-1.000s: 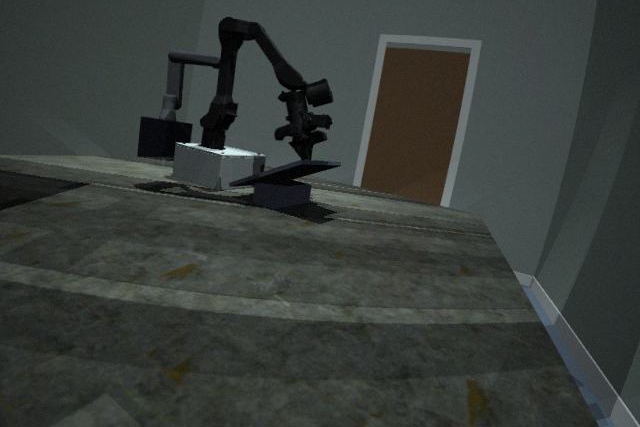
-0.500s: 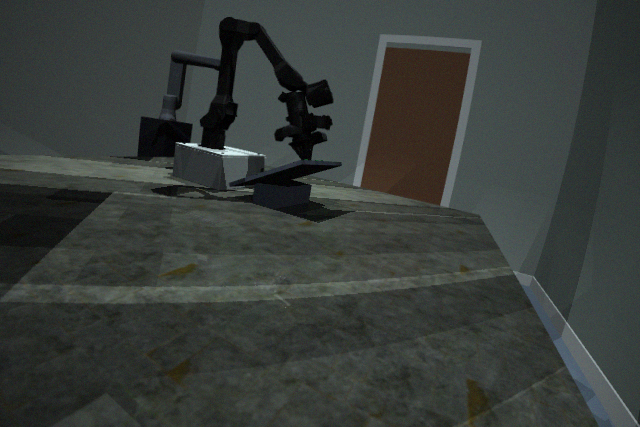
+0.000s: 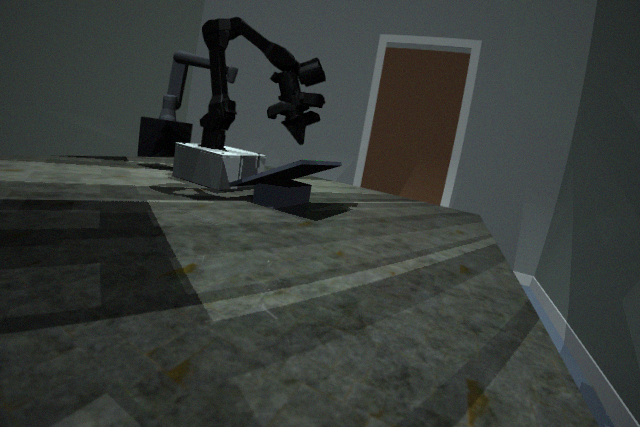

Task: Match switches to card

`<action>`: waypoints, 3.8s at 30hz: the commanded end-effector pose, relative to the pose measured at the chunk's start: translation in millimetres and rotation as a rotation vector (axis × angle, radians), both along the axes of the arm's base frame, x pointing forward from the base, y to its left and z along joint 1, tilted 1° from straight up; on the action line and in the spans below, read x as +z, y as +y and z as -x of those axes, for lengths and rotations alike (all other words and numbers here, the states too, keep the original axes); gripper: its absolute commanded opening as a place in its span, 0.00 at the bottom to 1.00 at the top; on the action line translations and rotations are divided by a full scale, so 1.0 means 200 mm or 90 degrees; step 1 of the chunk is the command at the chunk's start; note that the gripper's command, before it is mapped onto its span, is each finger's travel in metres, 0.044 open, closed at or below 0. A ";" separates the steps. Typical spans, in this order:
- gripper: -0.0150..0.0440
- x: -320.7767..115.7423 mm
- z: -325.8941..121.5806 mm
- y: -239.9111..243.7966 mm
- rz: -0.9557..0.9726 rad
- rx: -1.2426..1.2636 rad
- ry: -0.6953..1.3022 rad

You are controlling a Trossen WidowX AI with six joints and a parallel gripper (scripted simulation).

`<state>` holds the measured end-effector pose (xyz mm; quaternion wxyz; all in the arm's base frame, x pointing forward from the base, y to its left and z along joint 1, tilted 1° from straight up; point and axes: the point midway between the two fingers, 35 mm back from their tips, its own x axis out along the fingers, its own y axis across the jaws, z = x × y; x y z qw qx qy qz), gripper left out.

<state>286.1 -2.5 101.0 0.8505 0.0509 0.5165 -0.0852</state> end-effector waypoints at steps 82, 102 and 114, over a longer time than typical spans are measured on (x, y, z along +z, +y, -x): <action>0.25 -0.26 -0.05 -0.36 0.002 -0.006 0.013; 0.25 -0.27 -0.06 -0.36 0.002 -0.006 0.013; 0.25 -0.28 -0.06 -0.36 0.002 -0.006 0.013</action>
